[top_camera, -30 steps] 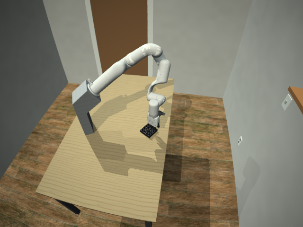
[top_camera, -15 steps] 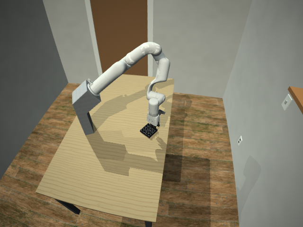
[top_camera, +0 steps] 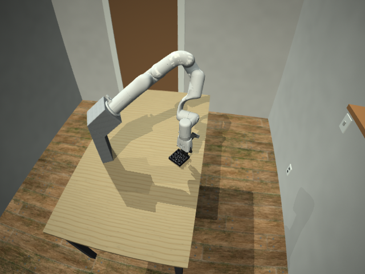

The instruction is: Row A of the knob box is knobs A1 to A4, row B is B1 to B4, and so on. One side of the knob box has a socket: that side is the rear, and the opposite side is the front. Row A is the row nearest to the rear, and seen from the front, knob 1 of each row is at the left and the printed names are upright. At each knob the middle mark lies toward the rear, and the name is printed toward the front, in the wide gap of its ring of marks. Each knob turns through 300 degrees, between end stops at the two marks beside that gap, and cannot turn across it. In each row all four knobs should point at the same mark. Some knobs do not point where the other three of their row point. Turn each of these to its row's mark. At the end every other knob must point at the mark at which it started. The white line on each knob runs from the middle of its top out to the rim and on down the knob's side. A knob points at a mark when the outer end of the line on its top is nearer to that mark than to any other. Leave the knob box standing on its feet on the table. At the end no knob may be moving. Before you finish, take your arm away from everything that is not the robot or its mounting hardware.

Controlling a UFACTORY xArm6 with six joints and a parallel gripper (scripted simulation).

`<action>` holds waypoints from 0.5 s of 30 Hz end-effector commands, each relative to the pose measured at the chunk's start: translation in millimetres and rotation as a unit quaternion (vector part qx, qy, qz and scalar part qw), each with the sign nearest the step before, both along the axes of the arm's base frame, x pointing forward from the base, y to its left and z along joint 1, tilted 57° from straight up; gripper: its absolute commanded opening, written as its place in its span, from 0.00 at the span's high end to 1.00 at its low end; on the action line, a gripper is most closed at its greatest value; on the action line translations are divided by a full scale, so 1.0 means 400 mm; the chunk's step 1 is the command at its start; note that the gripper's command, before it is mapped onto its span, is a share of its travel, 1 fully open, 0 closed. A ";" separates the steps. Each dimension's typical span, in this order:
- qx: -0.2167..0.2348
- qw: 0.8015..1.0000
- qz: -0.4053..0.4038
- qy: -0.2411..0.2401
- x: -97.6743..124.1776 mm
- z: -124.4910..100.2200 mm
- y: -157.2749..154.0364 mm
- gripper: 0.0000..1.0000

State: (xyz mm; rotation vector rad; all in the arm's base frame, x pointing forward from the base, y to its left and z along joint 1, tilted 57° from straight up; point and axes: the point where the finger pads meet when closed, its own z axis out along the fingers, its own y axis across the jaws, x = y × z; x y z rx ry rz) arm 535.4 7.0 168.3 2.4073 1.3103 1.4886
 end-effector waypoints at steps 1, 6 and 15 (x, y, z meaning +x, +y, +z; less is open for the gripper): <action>0.026 0.999 -0.019 0.013 -0.001 0.002 -0.002 0.81; 0.093 0.992 -0.068 0.047 -0.003 0.004 -0.003 0.81; 0.188 0.968 -0.138 0.096 -0.006 0.006 -0.004 0.81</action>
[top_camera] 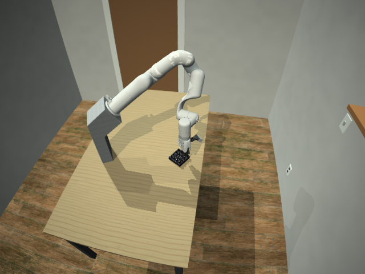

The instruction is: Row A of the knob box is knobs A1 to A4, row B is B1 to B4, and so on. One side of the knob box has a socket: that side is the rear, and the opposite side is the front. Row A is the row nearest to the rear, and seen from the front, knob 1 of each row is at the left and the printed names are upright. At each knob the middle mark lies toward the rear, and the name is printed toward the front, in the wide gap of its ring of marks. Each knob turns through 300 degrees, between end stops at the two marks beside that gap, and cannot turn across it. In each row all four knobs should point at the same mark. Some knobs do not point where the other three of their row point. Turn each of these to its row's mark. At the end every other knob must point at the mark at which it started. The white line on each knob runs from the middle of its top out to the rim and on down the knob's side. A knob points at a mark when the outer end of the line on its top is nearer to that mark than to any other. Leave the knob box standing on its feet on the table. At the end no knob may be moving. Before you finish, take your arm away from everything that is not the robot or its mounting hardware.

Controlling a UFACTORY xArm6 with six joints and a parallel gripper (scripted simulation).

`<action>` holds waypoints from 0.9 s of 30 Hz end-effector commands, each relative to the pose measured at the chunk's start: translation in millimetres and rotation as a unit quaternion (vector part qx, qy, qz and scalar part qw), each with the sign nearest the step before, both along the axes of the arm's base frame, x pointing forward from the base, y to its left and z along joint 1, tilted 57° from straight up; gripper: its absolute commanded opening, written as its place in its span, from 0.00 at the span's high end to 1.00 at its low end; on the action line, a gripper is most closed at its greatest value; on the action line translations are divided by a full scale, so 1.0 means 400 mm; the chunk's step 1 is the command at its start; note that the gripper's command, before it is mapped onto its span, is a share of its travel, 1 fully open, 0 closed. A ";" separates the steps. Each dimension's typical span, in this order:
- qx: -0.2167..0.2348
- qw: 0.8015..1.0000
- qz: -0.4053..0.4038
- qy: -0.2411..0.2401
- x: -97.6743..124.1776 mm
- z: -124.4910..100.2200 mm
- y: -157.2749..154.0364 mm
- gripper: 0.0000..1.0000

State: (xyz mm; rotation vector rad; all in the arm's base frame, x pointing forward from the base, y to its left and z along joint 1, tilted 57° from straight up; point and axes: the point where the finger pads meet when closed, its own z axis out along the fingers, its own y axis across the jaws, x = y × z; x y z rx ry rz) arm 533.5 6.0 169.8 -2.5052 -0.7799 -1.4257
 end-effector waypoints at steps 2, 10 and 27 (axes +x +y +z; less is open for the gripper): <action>0.071 0.995 -0.048 0.042 -0.002 0.003 -0.002 0.81; 0.171 0.974 -0.120 0.092 -0.006 0.006 -0.004 0.81; 0.358 0.879 -0.254 0.186 -0.013 0.010 -0.007 0.81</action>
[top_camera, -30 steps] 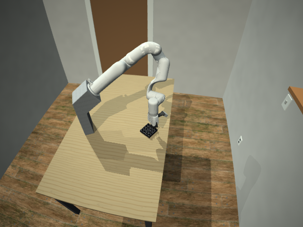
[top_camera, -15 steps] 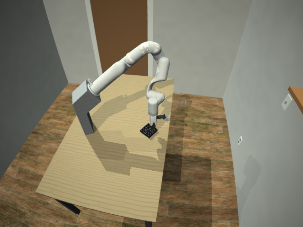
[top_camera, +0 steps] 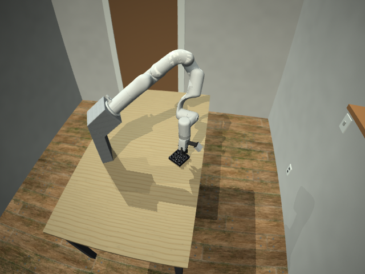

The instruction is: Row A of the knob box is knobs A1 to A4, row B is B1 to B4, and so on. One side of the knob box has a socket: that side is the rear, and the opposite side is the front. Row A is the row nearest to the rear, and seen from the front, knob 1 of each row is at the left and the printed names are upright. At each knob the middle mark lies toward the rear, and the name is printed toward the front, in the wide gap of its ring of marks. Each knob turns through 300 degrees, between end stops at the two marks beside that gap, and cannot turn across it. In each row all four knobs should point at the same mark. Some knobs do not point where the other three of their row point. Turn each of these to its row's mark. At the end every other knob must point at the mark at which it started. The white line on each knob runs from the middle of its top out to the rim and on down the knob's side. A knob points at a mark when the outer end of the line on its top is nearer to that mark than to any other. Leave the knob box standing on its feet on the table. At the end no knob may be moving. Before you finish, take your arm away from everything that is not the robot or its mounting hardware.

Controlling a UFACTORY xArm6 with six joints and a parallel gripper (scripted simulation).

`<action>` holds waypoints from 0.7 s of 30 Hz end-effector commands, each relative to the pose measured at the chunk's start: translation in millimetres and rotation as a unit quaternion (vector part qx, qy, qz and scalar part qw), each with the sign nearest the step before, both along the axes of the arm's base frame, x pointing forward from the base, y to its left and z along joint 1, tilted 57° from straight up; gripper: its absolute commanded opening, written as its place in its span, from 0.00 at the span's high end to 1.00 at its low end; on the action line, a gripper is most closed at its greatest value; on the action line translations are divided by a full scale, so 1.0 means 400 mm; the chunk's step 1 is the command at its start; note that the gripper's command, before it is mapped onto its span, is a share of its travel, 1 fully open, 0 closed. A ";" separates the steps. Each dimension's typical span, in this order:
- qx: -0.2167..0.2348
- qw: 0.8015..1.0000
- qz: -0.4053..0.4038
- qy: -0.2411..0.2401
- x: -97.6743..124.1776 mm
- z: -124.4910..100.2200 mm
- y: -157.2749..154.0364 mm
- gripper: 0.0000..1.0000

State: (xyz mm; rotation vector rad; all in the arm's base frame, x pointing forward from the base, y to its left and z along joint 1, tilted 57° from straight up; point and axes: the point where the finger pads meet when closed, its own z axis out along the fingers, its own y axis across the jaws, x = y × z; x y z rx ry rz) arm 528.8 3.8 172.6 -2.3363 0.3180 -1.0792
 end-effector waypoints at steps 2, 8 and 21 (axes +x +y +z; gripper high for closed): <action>0.058 0.997 -0.037 0.037 -0.002 0.003 -0.002 0.81; 0.131 0.985 -0.089 0.073 -0.004 0.005 -0.003 0.81; 0.280 0.928 -0.196 0.148 -0.010 0.008 -0.006 0.81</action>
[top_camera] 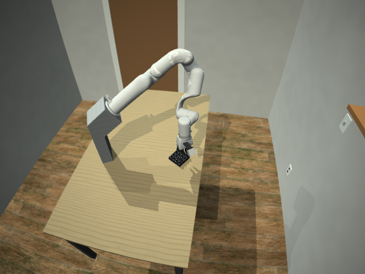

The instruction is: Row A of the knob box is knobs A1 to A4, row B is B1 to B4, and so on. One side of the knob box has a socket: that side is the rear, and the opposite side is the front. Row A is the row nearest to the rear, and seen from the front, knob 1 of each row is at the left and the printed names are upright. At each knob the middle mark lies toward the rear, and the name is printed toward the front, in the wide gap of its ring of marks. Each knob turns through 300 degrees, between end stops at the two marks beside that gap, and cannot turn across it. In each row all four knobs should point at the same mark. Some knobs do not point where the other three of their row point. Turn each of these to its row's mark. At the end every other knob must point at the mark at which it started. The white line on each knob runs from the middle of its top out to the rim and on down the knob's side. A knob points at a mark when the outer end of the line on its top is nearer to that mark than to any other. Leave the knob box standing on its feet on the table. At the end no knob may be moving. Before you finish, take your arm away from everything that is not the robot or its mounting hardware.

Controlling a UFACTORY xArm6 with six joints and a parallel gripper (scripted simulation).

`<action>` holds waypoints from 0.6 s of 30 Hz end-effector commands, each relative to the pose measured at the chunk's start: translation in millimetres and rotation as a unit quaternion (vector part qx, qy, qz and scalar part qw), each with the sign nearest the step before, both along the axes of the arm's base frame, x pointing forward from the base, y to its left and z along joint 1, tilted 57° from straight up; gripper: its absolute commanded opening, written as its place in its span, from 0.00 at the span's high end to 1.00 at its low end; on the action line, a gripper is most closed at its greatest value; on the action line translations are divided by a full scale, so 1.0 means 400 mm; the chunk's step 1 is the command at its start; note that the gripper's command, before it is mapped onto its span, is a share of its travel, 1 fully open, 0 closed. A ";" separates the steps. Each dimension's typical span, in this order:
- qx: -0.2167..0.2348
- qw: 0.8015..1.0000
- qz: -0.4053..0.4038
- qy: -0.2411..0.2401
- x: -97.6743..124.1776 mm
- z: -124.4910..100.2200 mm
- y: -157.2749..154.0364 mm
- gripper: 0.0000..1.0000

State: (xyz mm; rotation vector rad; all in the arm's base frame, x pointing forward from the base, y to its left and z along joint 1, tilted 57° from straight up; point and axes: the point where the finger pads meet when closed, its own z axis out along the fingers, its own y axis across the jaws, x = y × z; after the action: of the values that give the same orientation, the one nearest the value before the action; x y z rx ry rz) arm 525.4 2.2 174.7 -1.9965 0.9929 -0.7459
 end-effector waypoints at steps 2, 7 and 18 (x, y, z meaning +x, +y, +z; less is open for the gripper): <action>0.065 0.996 -0.041 0.040 -0.002 0.003 -0.002 0.81; 0.125 0.986 -0.084 0.070 -0.004 0.004 -0.003 0.81; 0.245 0.945 -0.170 0.130 -0.008 0.007 -0.005 0.81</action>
State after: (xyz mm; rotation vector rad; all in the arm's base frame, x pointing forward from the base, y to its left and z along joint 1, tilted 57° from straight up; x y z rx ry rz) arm 522.5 0.9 176.4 -1.6034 1.4538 -0.4378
